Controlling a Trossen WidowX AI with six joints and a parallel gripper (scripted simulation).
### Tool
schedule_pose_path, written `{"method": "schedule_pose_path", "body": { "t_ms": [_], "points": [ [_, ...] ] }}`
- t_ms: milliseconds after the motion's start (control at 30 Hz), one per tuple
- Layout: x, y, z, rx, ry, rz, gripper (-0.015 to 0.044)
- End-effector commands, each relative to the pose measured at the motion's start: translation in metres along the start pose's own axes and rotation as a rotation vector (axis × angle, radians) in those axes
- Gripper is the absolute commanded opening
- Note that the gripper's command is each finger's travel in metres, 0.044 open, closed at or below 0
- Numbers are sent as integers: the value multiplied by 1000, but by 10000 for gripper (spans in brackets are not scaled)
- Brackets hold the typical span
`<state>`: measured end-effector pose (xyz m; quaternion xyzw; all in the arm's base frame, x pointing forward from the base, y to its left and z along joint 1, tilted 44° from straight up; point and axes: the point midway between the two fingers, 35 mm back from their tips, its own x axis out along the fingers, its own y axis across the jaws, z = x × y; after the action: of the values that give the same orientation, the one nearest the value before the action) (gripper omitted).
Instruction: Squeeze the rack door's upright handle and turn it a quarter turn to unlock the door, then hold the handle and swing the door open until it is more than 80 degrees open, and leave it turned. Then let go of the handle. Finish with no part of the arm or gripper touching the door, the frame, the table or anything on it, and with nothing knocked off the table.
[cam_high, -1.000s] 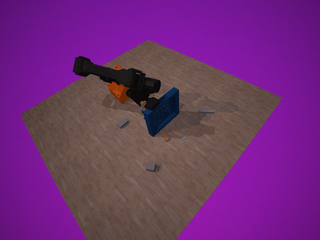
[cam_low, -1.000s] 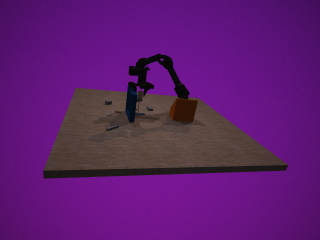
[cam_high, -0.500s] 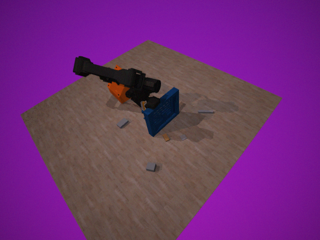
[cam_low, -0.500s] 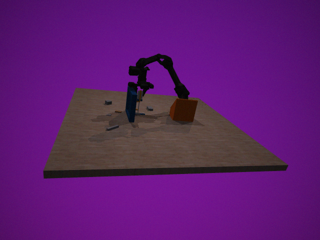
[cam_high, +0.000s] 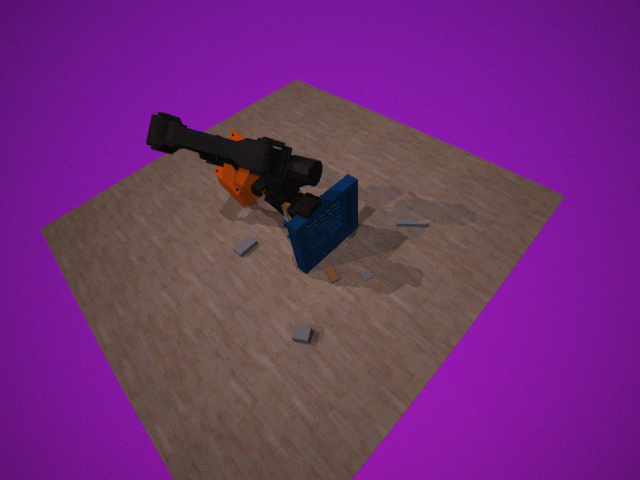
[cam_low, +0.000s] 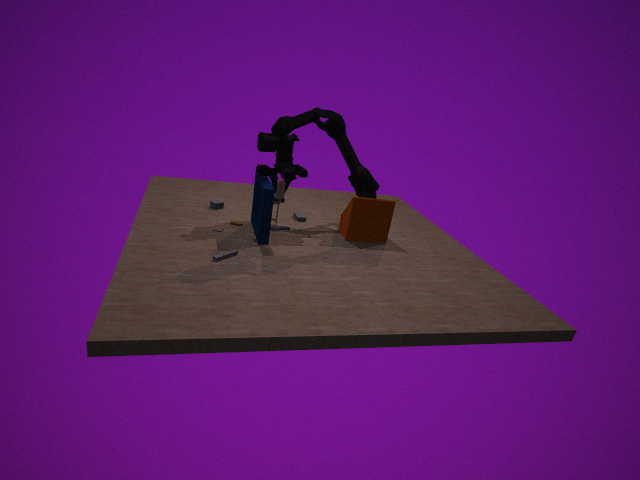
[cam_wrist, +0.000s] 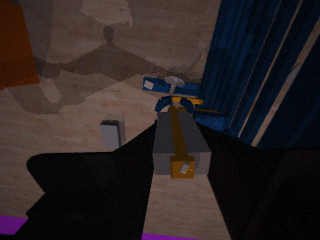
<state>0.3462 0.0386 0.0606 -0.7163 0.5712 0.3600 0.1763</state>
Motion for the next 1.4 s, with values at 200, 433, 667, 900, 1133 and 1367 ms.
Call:
{"method": "schedule_pose_path", "body": {
  "t_ms": [200,433,667,900,1133,1367],
  "points": [
    [0,0,1,-4,-6,1,93],
    [0,0,1,-4,-6,1,46],
    [0,0,1,0,-6,1,21],
    [0,5,4,124,-6,1,21],
    [0,11,8,262,-6,2,21],
    [0,18,13,392,-6,3,21]
  ]
}}
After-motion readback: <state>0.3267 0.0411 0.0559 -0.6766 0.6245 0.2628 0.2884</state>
